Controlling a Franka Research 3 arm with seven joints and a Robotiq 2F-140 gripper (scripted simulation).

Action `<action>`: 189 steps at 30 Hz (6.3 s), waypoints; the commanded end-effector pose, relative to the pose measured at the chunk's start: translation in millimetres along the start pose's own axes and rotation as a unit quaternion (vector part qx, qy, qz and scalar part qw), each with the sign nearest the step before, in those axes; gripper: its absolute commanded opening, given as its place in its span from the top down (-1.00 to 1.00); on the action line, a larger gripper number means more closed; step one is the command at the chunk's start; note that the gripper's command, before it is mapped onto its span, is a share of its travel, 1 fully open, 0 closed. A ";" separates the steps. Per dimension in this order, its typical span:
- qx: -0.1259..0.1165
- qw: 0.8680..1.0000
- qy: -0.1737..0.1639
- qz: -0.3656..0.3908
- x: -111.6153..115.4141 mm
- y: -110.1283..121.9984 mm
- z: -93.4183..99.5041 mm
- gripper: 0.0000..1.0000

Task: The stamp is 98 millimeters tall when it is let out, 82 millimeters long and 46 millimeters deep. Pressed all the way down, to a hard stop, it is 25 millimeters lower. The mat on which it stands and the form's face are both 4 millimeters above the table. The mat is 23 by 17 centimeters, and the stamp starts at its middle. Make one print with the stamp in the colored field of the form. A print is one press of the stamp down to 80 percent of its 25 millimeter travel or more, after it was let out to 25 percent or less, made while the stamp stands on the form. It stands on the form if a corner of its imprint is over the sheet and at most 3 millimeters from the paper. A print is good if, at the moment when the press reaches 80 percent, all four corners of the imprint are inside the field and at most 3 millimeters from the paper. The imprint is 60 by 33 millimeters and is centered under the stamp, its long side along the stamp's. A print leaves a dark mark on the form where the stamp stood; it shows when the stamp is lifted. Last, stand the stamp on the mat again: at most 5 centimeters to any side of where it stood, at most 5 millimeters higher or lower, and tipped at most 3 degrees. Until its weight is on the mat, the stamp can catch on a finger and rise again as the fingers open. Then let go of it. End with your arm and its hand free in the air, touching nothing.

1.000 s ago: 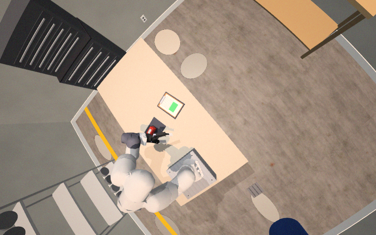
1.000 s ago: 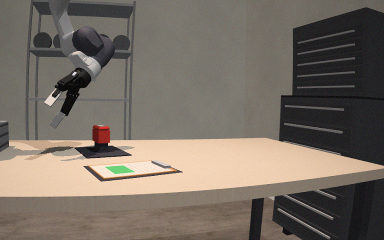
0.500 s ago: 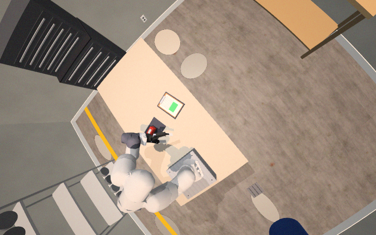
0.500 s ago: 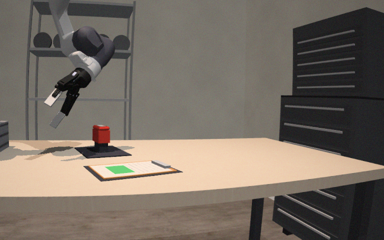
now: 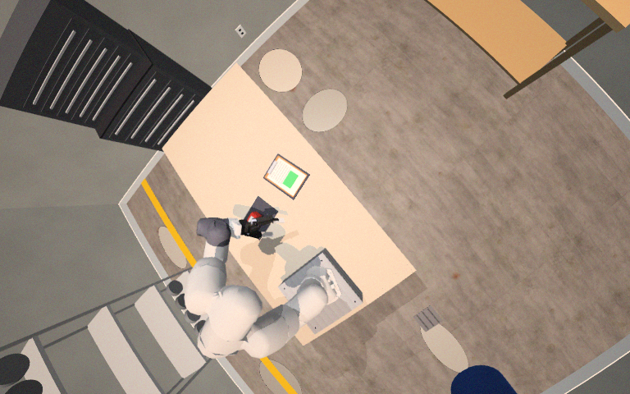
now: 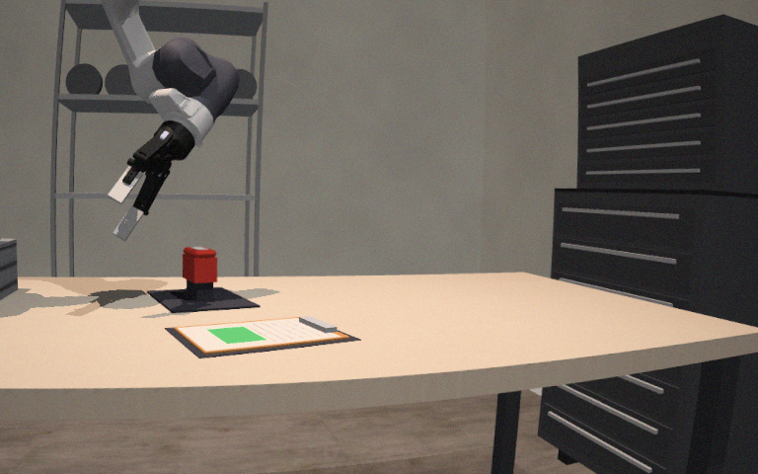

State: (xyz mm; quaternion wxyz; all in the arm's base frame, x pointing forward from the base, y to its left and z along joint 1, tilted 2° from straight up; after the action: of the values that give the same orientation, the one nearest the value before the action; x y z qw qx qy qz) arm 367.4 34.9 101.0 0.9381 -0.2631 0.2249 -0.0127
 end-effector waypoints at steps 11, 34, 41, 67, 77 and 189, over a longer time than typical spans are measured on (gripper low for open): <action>0.031 0.988 -0.010 0.151 13.1 -12.6 31.4 -1.00; 0.063 0.954 -0.045 0.290 30.7 -34.9 77.5 -1.00; 0.070 0.940 -0.058 0.330 34.9 -42.2 90.9 -1.00; 0.076 0.923 -0.073 0.371 38.8 -50.2 105.1 -1.00; 0.080 0.903 -0.089 0.412 42.4 -59.0 119.9 -1.00; 0.078 0.793 -0.167 0.581 51.4 -101.2 183.8 -1.00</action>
State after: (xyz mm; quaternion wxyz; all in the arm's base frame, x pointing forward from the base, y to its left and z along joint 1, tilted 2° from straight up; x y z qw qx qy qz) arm 502.3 29.9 268.5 0.8290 -0.0181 0.1736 0.5313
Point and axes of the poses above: the point where the finger pads meet when closed, its own z axis back along the fingers, its own y axis across the jaws, x = y × z, the point moved 4 cm from there along z, back along the fingers, and after that the axes turned 2 degrees about -z, right-handed, at the moved point
